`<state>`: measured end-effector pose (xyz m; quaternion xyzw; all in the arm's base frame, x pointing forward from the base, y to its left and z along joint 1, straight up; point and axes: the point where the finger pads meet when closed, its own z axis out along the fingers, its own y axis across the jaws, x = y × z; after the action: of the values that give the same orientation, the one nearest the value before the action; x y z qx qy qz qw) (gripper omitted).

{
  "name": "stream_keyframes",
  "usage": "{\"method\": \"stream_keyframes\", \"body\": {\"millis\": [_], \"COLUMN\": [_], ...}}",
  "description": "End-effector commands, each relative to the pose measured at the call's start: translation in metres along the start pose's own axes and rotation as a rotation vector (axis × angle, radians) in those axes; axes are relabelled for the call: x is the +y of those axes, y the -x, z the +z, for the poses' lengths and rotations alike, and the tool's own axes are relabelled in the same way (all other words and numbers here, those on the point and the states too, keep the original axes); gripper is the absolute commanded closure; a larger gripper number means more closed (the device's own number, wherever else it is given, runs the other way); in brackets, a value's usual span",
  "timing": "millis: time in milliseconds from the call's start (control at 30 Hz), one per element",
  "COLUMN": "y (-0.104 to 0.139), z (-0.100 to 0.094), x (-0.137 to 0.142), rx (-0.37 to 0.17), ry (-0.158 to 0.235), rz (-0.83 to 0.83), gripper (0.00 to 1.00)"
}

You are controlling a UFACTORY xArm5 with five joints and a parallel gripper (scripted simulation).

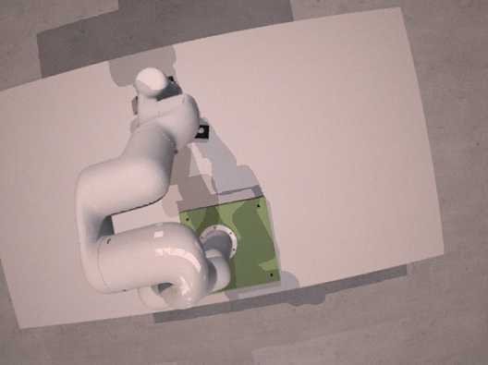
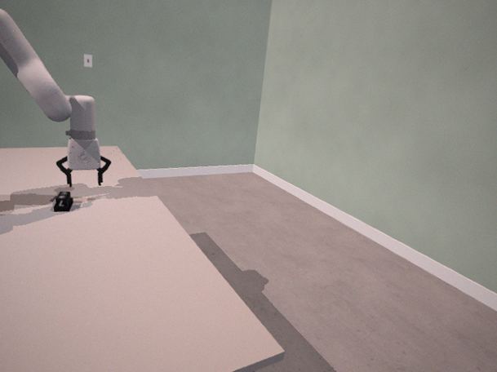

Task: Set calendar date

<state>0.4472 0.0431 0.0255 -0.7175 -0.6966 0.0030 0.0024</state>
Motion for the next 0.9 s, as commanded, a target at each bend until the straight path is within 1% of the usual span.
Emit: {"method": "stream_keyframes", "body": {"millis": [0,67,133,333,533,567,633,833,867], "y": [0.005,0.012,0.022,0.023,0.030,0.036,0.046,0.047,0.048], "z": [-0.001,-0.002,-0.002,-0.002,-0.002,-0.002,-0.003,-0.003,-0.003], "x": [0.000,-0.001,-0.003,-0.004,-0.005,-0.006,-0.008,-0.009,-0.009], "rx": [0.001,0.001,0.001,0.001,0.001,0.002,0.002,0.002,0.002], "ry": [0.004,0.004,0.004,0.003,0.003,0.003,0.003,0.003,0.003], "rz": [0.161,0.212,0.212,0.237,0.459,0.474,0.474,0.499,0.526], "gripper": [0.00,0.00,0.00,0.00,0.00,0.00,0.00,0.00,0.00]}}
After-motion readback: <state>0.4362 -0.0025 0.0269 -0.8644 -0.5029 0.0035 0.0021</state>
